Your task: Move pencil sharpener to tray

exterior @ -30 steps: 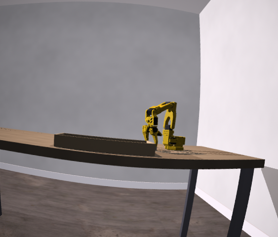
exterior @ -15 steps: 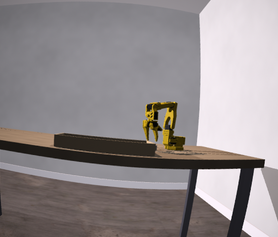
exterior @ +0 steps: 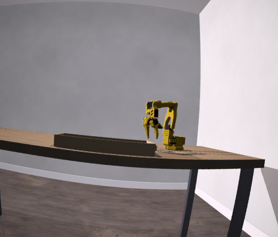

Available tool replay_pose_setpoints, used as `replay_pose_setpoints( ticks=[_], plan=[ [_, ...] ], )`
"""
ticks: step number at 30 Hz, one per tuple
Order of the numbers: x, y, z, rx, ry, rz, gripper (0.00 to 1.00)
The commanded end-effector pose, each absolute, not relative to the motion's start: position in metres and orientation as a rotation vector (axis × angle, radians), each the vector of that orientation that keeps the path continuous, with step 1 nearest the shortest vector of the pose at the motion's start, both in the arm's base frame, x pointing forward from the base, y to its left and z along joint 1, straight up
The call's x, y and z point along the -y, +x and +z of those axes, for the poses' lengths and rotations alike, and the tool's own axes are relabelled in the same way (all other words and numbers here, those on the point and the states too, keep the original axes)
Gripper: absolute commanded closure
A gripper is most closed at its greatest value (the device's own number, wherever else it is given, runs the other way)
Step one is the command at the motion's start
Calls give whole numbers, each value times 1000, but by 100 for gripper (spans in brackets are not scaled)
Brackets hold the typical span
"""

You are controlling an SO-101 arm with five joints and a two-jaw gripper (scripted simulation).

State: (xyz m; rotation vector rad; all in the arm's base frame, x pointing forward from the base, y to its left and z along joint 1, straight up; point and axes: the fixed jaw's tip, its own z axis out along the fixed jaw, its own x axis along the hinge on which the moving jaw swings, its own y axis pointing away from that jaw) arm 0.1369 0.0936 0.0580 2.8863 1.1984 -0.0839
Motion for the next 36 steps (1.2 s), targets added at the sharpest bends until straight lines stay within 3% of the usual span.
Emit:
replay_pose_setpoints(
  ticks=[1, 36],
  plan=[
    [-96, 143, 67, -1202, 2902, 0, 70],
    [-98, 146, 75, -1202, 2902, 0, 70]
  ],
)
